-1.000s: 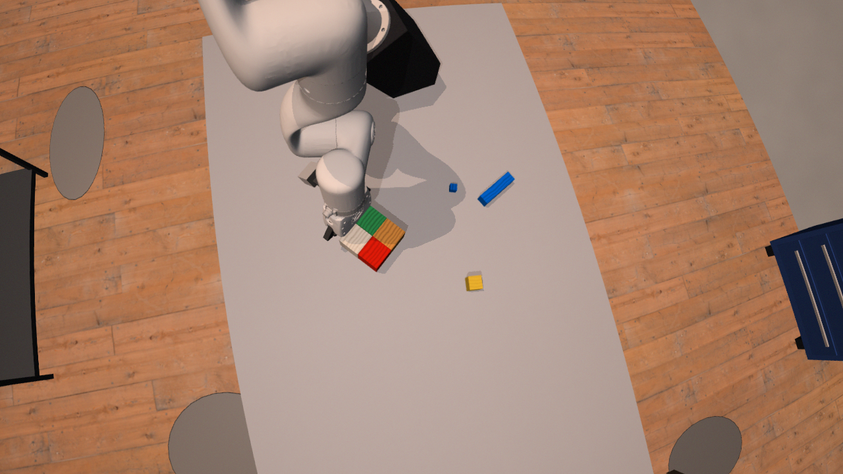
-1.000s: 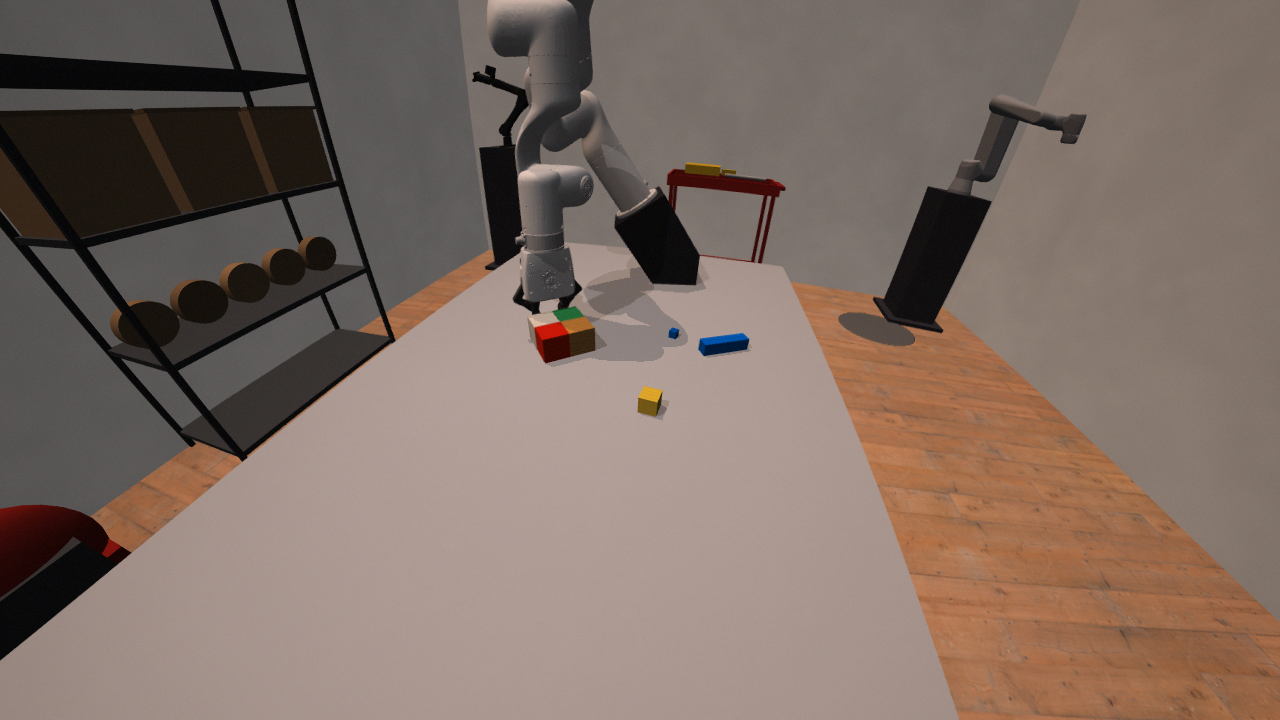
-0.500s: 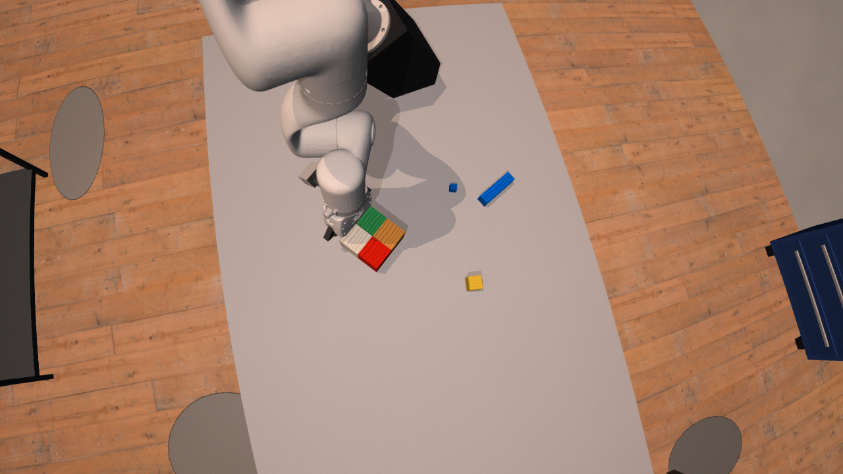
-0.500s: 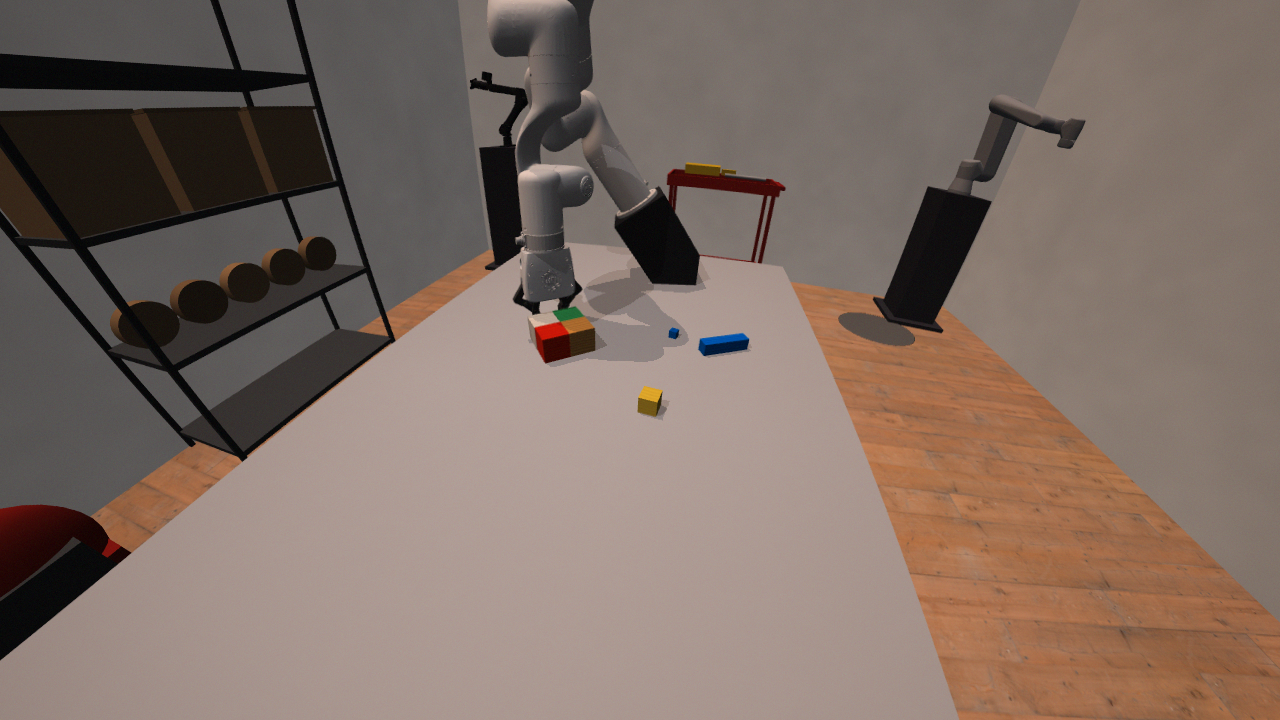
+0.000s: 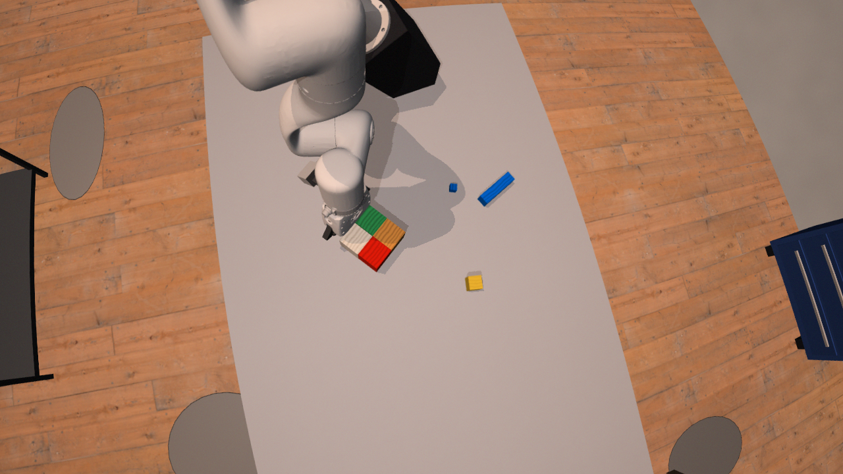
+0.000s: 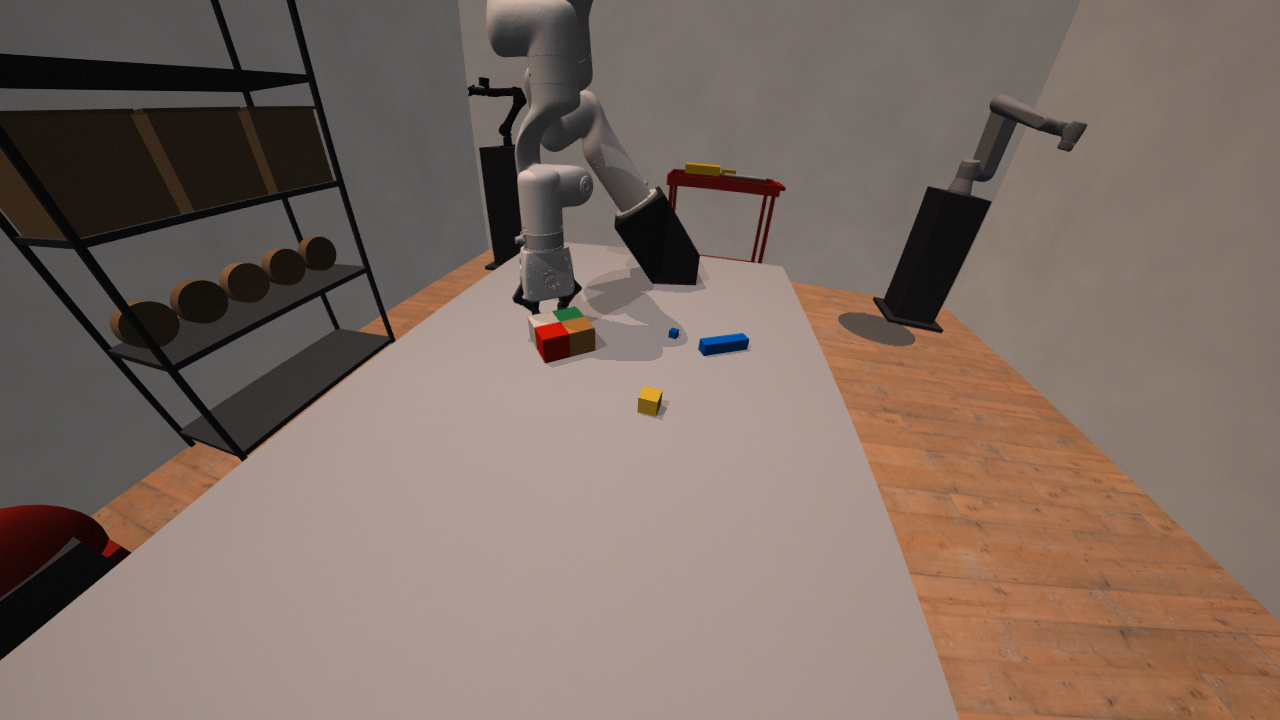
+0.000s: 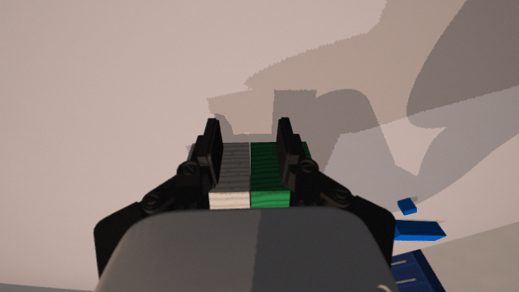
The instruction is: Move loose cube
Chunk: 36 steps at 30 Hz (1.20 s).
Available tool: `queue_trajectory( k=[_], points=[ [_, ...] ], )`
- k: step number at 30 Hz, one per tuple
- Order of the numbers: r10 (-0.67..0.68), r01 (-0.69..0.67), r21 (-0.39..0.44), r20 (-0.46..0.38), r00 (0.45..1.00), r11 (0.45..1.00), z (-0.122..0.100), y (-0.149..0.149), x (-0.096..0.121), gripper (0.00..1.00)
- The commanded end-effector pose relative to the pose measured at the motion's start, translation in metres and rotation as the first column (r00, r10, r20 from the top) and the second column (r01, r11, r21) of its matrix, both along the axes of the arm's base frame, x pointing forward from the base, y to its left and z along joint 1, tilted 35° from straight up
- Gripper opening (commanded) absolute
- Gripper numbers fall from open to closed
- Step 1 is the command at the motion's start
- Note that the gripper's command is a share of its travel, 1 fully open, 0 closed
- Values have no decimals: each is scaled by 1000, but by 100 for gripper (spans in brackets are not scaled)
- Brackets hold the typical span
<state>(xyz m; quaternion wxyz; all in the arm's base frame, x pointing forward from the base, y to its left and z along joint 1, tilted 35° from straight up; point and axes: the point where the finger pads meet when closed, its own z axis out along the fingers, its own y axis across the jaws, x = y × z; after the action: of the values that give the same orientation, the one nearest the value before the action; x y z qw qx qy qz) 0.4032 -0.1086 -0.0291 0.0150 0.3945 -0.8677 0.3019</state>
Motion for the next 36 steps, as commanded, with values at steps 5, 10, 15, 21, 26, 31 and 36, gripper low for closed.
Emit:
queue_trajectory(
  k=[5,10,15,21,26,31,36],
  points=[
    [1,-1,1,1,1000,1000,2,-3,-3,49],
    [1,-1,1,1,1000,1000,2,-4,-4,49],
    [1,-1,1,1,1000,1000,2,-4,-4,49],
    [1,-1,1,1,1000,1000,4,-3,-5,49],
    [1,-1,1,1,1000,1000,9,0,-6,49],
    [1,-1,1,1,1000,1000,17,6,-8,49],
    [1,-1,1,1,1000,1000,28,13,-11,49]
  ],
)
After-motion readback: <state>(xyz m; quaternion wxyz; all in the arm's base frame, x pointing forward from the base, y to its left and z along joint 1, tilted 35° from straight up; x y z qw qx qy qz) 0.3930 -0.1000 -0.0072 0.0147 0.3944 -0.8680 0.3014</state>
